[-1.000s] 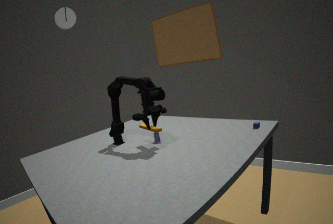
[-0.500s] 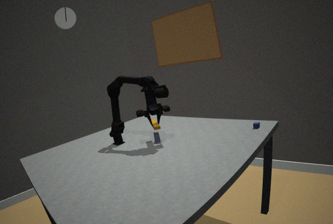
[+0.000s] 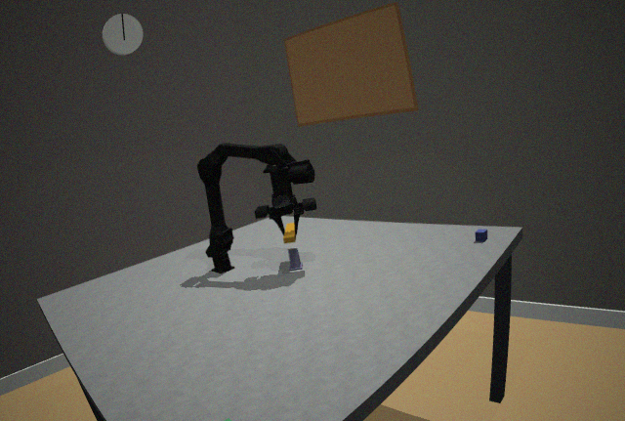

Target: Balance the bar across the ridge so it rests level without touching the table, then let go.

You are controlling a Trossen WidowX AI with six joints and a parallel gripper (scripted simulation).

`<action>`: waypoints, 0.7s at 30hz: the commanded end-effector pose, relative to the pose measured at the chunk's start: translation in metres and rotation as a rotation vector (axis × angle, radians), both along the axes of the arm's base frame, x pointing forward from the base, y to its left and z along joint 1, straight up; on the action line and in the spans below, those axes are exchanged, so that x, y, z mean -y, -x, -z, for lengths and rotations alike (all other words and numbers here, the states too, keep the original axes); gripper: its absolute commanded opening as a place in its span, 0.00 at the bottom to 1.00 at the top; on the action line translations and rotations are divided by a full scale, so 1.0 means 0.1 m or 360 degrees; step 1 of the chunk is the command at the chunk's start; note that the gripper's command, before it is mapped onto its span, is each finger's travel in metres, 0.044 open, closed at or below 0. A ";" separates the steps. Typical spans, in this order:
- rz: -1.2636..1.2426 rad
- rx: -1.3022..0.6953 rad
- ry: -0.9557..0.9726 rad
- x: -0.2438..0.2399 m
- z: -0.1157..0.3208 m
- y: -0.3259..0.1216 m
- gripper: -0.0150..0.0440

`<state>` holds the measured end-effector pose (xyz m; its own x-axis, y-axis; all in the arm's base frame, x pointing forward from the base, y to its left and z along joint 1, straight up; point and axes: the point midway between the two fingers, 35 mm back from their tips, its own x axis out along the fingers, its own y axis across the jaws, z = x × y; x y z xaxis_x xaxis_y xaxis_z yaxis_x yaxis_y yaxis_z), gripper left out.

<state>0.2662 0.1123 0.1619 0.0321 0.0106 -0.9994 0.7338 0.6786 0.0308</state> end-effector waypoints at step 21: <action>0.0015 -0.0006 -0.0003 0.01 0.39 0.03 0.25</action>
<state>0.2649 0.1112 0.1282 0.0312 0.0100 -0.9995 0.7389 0.6731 0.0298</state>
